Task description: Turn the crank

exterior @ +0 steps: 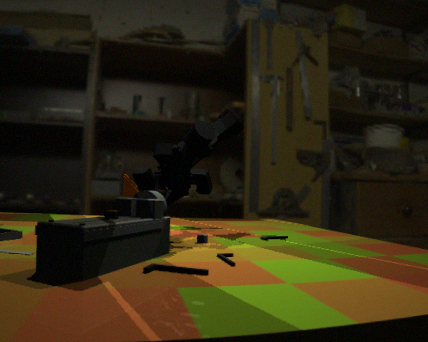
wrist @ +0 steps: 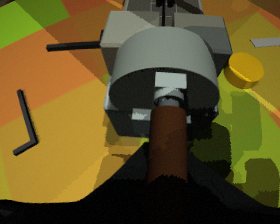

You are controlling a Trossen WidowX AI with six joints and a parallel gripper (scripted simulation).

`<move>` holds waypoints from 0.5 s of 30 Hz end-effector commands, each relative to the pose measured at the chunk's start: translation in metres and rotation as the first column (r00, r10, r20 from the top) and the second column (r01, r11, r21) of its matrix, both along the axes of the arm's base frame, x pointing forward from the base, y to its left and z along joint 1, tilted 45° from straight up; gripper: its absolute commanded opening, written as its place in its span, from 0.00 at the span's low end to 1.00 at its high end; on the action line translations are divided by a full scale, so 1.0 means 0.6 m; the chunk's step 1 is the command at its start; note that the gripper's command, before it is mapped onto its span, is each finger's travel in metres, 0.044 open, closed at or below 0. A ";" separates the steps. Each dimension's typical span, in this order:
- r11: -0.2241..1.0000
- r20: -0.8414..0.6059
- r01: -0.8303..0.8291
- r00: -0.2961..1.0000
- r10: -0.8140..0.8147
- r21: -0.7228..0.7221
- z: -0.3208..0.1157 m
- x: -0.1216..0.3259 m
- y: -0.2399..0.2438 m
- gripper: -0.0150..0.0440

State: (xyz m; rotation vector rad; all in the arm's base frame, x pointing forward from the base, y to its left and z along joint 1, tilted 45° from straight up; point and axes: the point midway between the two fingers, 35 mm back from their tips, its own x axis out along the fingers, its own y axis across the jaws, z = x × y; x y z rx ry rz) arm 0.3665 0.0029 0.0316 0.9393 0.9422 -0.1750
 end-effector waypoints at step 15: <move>1.000 -0.019 0.017 1.000 -0.017 -0.006 -0.013 -0.010 -0.010 0.25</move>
